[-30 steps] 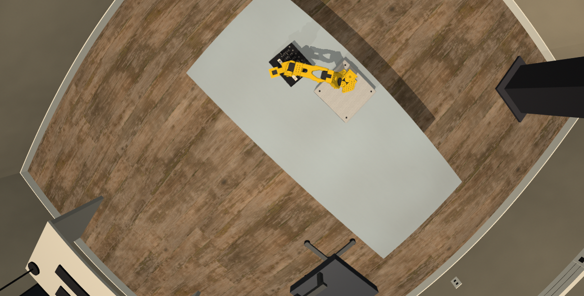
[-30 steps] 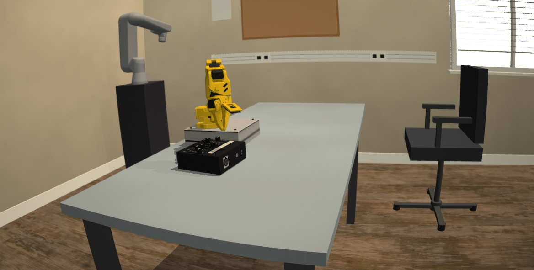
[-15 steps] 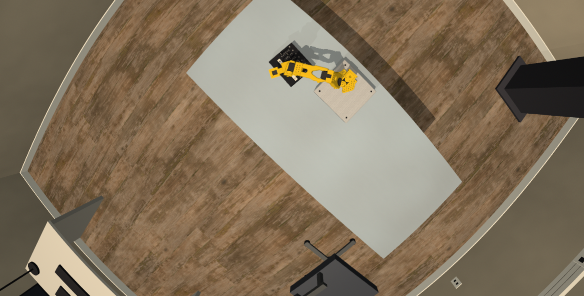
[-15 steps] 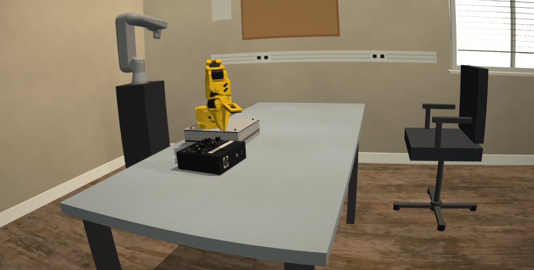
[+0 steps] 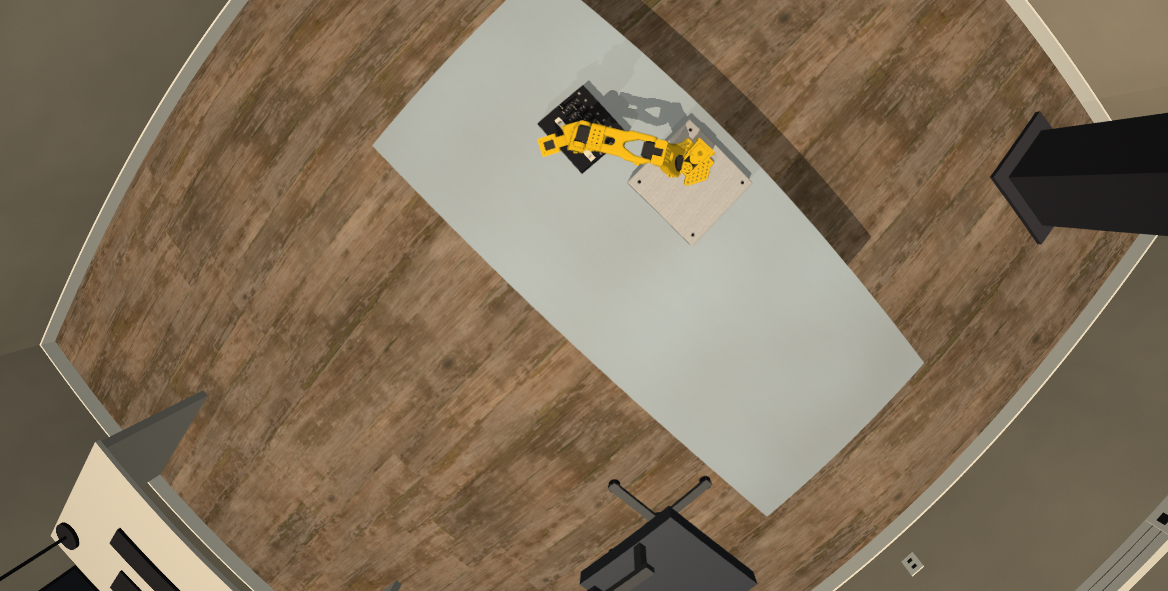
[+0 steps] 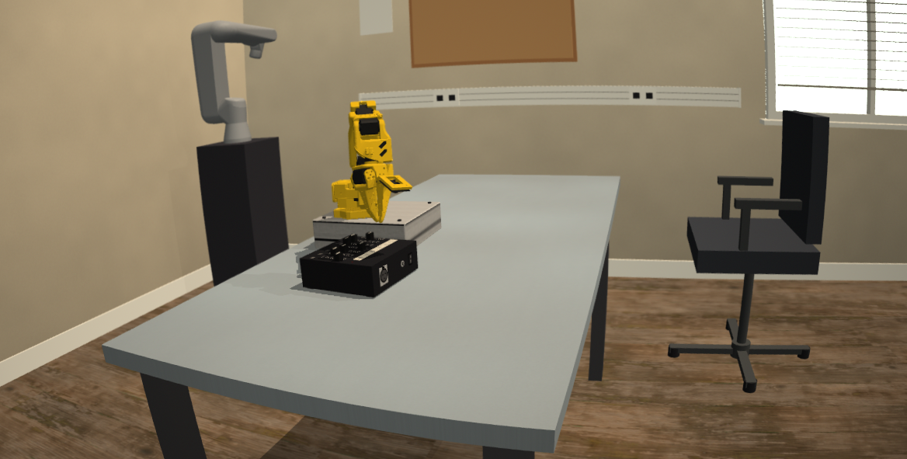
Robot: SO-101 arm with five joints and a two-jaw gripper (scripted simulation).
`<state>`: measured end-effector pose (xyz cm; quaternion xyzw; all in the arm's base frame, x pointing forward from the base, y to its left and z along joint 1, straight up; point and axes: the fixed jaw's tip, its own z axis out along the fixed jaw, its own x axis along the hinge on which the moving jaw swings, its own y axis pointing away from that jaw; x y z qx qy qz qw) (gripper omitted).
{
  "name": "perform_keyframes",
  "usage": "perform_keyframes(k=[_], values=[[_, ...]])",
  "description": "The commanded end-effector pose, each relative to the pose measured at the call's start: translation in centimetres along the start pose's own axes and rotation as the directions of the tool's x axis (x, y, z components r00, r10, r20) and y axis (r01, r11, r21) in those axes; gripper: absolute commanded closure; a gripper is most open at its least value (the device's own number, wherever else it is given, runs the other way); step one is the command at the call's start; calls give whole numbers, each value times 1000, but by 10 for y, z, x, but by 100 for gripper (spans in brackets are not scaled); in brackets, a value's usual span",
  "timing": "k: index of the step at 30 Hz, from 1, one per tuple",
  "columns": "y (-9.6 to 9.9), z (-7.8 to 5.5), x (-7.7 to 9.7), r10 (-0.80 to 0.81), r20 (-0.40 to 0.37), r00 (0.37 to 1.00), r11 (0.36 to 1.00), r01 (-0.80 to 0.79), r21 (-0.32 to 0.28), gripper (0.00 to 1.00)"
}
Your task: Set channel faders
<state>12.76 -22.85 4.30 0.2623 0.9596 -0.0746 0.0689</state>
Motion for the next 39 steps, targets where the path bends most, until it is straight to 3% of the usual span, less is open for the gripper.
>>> perform_keyframes(k=[1, 39], values=[[0, 3, 3, 0, -21, 1000, 1000, 0, -13, 100], [0, 3, 3, 15, -24, 1000, 1000, -15, -14, 100]])
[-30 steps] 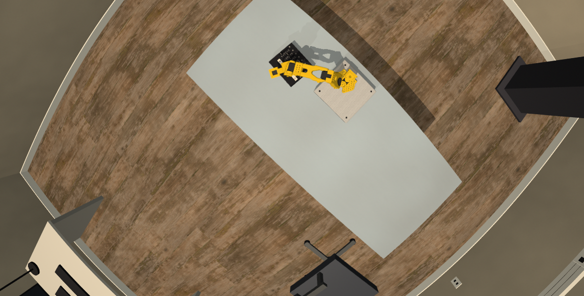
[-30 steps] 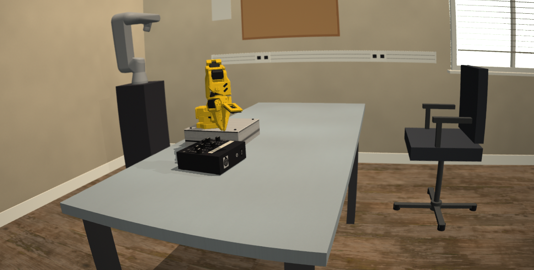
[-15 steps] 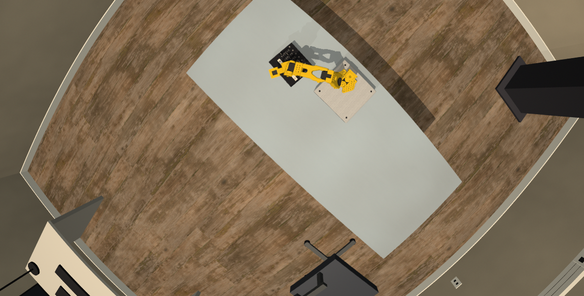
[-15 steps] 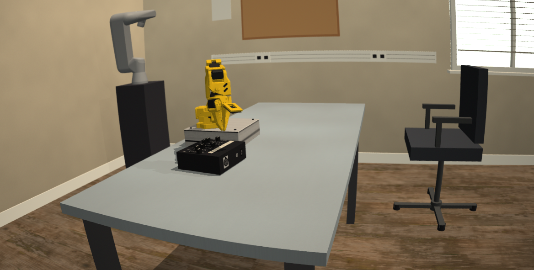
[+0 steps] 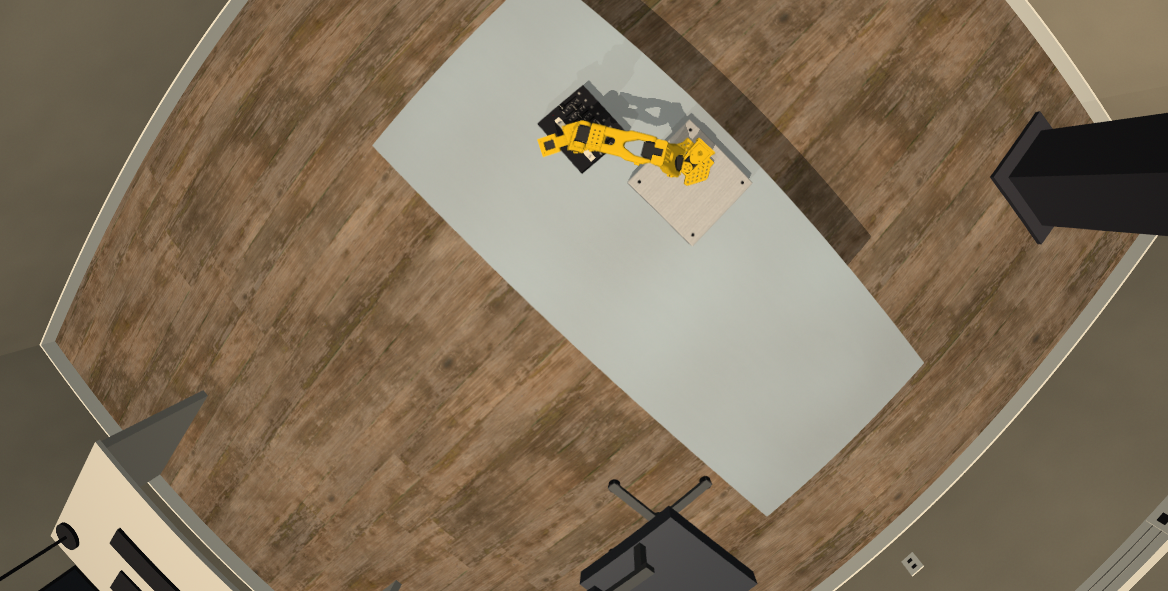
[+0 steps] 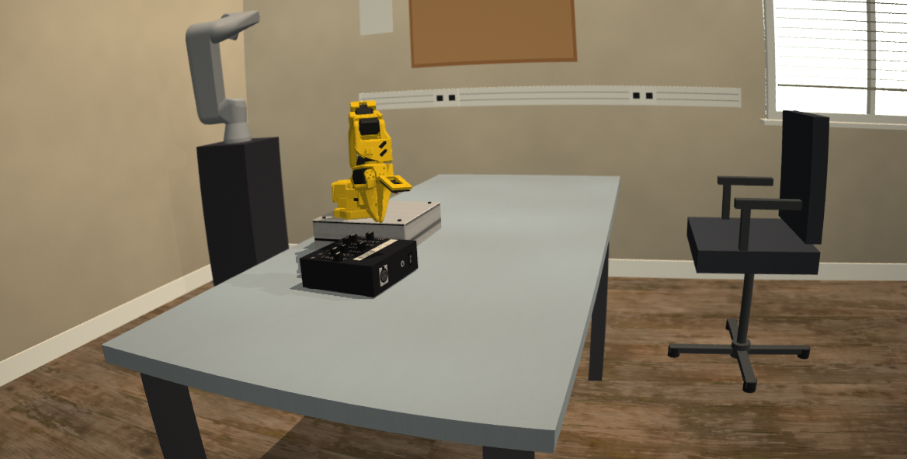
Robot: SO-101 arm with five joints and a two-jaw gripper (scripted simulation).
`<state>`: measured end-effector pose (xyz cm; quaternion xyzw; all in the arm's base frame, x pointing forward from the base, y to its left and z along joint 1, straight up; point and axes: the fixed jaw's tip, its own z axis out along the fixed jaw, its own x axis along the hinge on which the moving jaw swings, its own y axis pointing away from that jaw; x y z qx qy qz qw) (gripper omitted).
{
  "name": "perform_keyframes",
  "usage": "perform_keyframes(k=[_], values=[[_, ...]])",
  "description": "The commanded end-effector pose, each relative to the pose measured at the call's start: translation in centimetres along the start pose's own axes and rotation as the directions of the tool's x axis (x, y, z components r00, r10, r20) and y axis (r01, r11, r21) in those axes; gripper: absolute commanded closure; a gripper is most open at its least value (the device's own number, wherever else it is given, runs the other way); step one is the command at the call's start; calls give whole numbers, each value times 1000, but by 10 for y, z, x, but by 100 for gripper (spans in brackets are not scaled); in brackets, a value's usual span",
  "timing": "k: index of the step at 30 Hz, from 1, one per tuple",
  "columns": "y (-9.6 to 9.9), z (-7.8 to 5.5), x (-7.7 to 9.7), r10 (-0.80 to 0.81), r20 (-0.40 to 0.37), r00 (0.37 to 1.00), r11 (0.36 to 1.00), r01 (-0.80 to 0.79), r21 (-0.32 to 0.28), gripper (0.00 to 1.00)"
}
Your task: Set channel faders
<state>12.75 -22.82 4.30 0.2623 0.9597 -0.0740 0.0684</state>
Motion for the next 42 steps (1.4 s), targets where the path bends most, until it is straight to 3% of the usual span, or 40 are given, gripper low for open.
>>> perform_keyframes(k=[1, 10, 19, 25, 27, 42], values=[[0, 3, 3, 22, -23, 999, 1000, -22, -14, 100], [2, 1, 5, 119, -38, 992, 993, -119, -18, 100], [6, -3, 11, 357, -79, 931, 933, -359, -15, 100], [9, -7, 15, 543, -113, 832, 838, -546, 2, 100], [9, -7, 15, 543, -113, 832, 838, -546, 2, 100], [16, -15, 27, 853, -163, 496, 513, -854, 85, 100]])
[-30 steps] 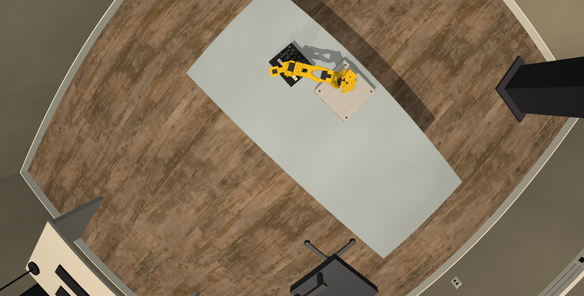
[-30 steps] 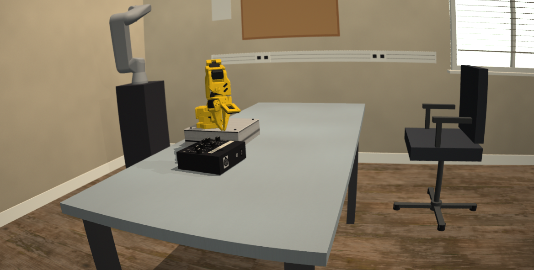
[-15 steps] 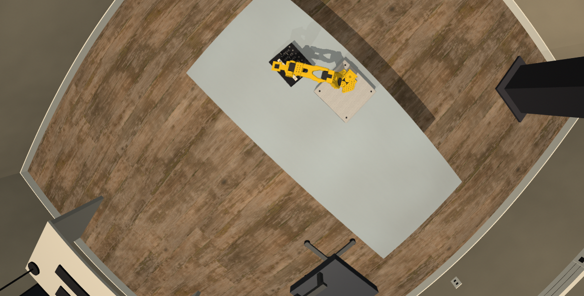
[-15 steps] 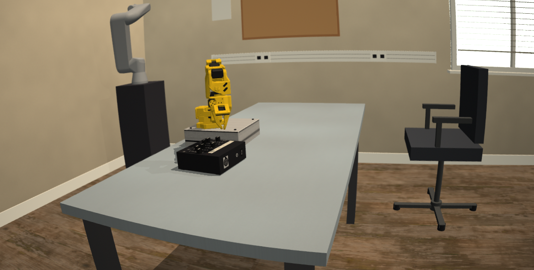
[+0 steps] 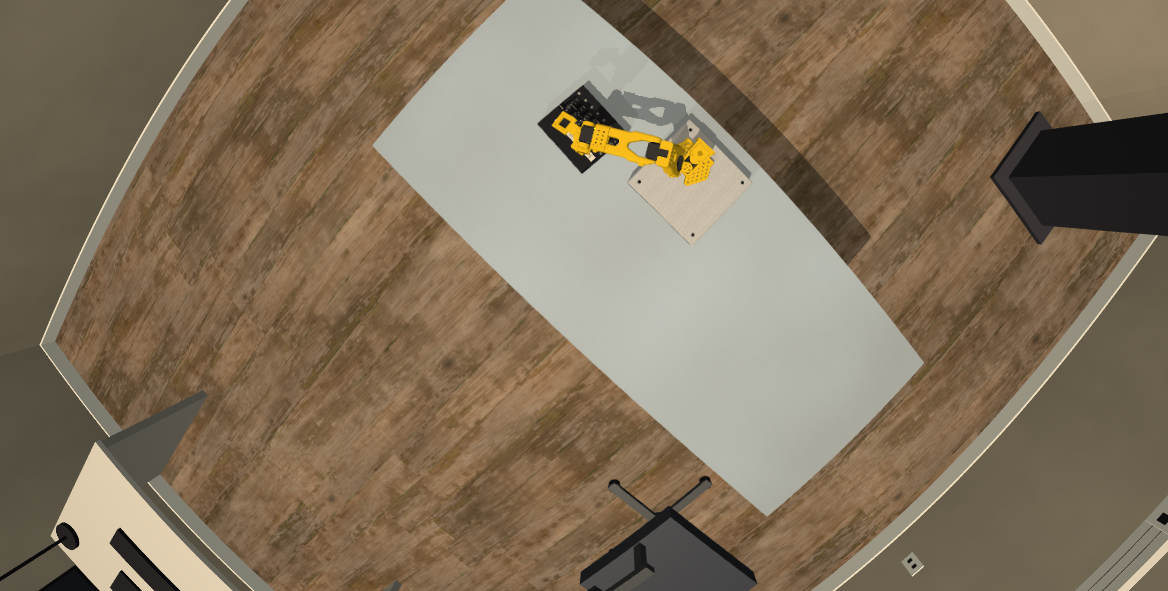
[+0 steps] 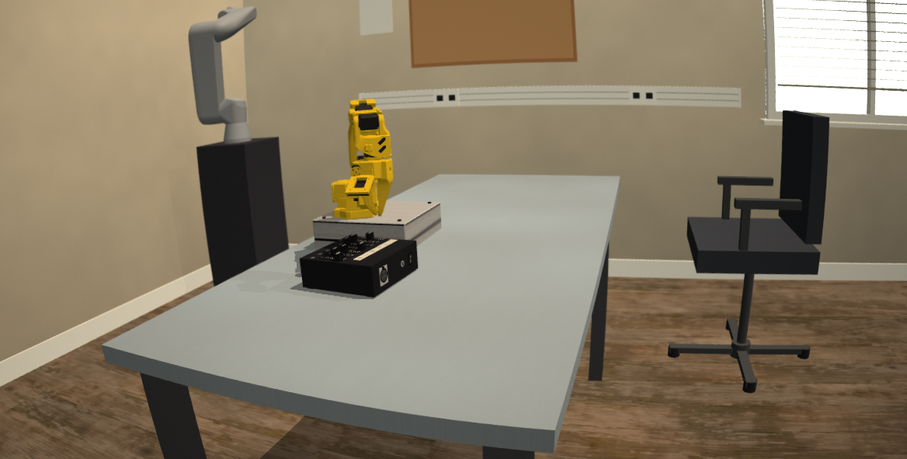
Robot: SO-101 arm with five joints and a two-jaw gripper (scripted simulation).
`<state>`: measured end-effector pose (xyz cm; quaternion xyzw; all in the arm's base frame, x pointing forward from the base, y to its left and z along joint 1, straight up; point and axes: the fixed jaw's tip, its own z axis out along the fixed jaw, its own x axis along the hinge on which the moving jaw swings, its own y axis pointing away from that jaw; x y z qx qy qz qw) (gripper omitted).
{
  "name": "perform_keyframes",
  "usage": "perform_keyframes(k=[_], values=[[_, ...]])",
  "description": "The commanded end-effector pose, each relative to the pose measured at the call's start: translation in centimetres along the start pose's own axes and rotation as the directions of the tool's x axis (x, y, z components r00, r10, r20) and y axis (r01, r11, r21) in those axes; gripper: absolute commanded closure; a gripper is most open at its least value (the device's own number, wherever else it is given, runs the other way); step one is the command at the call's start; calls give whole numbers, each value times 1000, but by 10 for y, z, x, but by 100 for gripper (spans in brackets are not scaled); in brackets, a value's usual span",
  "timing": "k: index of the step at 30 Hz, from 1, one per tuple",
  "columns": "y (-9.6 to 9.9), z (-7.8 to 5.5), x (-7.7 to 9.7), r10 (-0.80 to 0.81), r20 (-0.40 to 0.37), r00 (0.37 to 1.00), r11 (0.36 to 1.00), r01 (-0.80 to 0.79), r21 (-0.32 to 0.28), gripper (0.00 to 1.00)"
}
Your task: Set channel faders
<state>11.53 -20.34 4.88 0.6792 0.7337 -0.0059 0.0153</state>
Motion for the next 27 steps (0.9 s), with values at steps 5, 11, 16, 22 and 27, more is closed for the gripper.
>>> perform_keyframes(k=[5, 11, 16, 22, 27], values=[[-4, -3, 6, 129, -21, 991, 992, -129, 11, 100], [-5, -4, 7, 185, -28, 982, 983, -185, 18, 100], [-5, -4, 8, 195, -29, 980, 981, -194, 19, 100], [-6, -4, 7, 195, -29, 980, 981, -195, 19, 100], [-11, -3, -1, 195, -29, 980, 981, -195, 19, 100]])
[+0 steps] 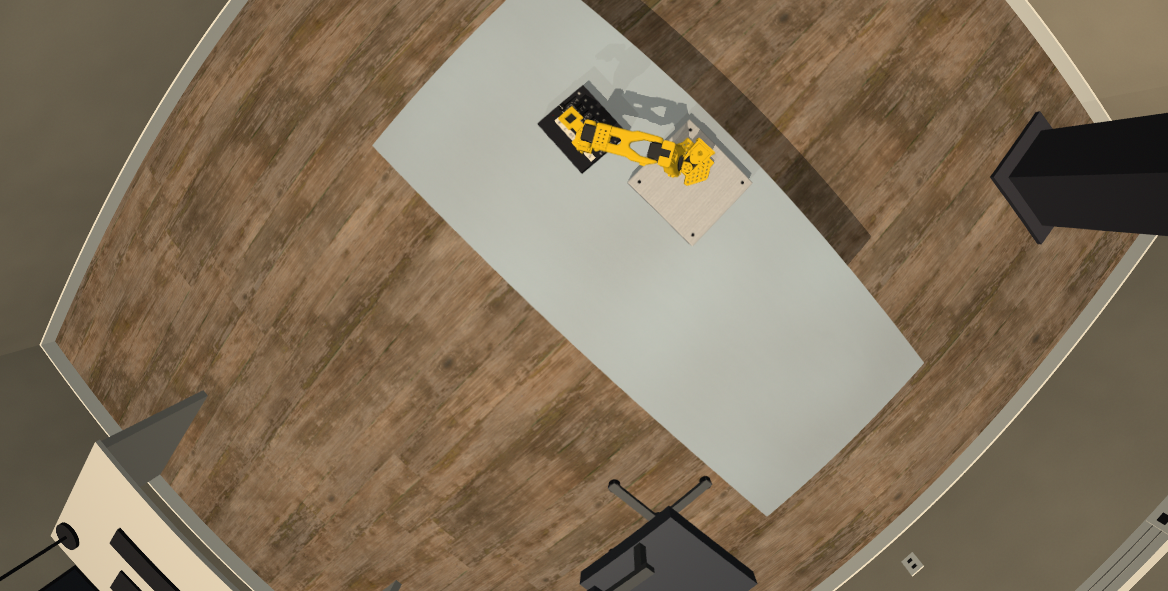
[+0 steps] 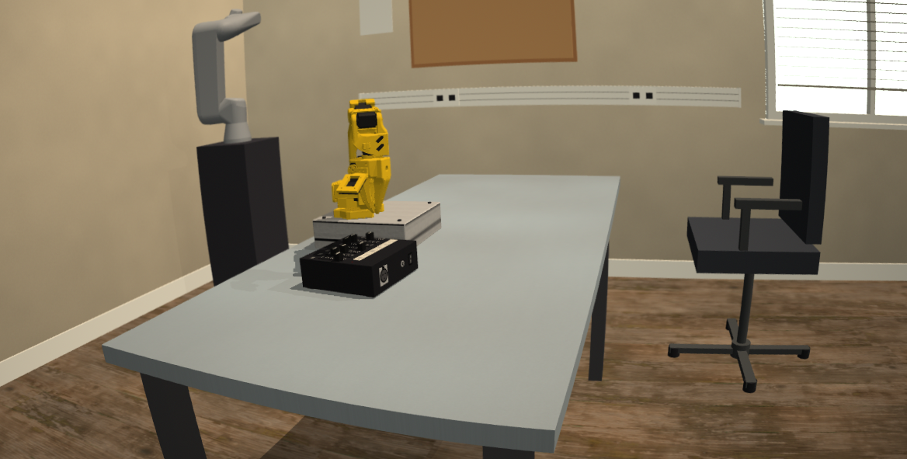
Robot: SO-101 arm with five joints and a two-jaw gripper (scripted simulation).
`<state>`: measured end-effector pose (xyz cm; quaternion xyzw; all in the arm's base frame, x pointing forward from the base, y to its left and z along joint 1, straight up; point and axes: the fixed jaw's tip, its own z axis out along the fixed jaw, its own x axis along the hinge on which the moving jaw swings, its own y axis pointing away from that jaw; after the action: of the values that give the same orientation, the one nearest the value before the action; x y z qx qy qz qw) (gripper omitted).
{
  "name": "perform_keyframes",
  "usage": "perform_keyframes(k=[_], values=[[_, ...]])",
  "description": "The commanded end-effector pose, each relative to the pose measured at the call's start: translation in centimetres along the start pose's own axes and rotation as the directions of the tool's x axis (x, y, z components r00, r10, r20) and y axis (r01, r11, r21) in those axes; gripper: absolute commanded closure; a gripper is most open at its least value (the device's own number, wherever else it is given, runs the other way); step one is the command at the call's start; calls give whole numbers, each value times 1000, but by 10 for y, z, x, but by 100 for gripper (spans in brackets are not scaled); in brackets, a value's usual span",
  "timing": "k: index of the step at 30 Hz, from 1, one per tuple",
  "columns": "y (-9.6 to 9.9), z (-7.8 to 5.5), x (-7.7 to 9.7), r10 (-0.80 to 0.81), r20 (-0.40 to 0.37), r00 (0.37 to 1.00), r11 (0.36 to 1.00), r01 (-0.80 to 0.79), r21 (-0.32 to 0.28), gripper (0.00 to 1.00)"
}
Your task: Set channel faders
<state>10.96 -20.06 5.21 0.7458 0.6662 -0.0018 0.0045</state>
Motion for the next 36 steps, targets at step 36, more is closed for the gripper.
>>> perform_keyframes(k=[36], values=[[-57, 13, -62, 6, -11, 1000, 1000, -6, 5, 100]])
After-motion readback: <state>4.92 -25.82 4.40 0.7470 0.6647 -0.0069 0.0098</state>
